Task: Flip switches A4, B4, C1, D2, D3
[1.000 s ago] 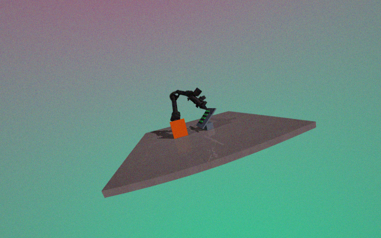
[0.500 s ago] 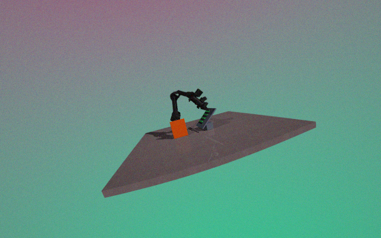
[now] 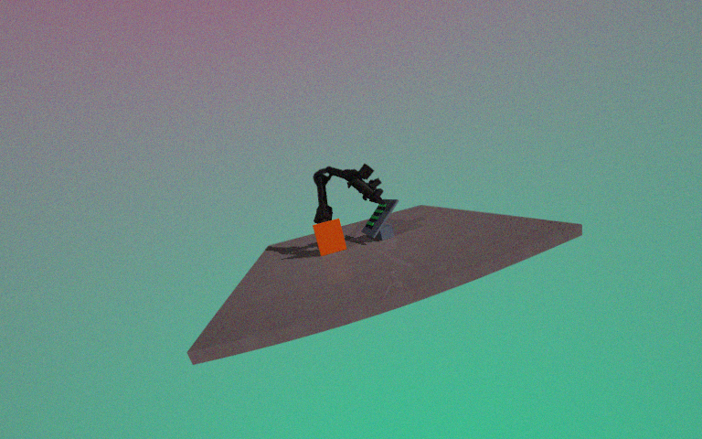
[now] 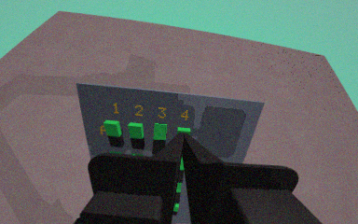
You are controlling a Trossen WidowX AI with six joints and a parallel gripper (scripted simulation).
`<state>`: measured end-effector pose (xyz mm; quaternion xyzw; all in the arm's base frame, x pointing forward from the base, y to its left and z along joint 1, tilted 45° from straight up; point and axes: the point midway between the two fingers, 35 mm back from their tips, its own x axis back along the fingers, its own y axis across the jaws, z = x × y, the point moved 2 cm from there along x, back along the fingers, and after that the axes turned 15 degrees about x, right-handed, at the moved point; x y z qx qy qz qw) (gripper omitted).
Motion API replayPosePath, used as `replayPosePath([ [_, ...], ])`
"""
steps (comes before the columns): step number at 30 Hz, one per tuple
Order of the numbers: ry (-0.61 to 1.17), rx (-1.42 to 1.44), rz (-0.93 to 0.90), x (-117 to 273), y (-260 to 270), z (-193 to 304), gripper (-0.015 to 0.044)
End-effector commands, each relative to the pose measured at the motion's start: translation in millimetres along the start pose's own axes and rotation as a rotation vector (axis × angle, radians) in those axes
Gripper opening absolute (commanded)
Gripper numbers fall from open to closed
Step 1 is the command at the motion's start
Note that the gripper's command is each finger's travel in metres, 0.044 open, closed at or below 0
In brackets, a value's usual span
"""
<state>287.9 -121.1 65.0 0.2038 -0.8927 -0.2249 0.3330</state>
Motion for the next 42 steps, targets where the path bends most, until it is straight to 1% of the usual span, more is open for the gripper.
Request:
replayPosePath([
  [1,0.003,-0.005,0.004,-0.3,-0.5,0.8,0.0],
  [42,0.002,-0.005,0.004,-5.2,-0.4,0.7,0.0],
])
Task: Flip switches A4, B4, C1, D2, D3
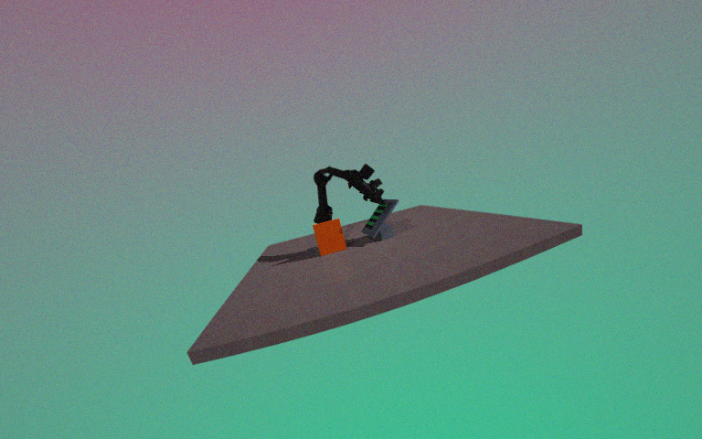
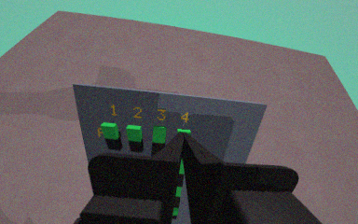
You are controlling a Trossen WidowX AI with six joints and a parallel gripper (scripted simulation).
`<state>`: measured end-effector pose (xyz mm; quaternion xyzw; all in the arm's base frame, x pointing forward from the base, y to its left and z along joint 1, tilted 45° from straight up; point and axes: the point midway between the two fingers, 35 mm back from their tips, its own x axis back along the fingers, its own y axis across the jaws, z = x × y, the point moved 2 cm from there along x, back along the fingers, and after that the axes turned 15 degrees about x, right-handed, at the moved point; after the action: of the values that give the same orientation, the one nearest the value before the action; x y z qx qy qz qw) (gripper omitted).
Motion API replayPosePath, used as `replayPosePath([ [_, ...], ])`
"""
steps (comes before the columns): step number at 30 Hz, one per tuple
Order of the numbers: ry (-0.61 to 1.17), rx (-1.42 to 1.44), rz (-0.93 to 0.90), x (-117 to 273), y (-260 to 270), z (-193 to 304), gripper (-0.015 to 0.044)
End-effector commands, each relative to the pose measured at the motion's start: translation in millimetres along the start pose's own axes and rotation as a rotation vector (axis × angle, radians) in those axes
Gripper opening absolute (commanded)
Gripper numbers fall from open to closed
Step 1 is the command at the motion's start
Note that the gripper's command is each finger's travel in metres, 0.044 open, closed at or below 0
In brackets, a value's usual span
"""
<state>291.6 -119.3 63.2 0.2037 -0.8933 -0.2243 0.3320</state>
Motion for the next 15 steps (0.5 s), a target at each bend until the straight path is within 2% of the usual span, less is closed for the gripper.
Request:
replayPosePath([
  [1,0.004,-0.007,0.003,-1.0,-0.2,1.5,0.0],
  [9,0.001,-0.001,0.001,0.8,-0.2,0.4,0.0],
  [15,-0.015,-0.008,0.012,61.0,-0.3,4.8,0.0],
])
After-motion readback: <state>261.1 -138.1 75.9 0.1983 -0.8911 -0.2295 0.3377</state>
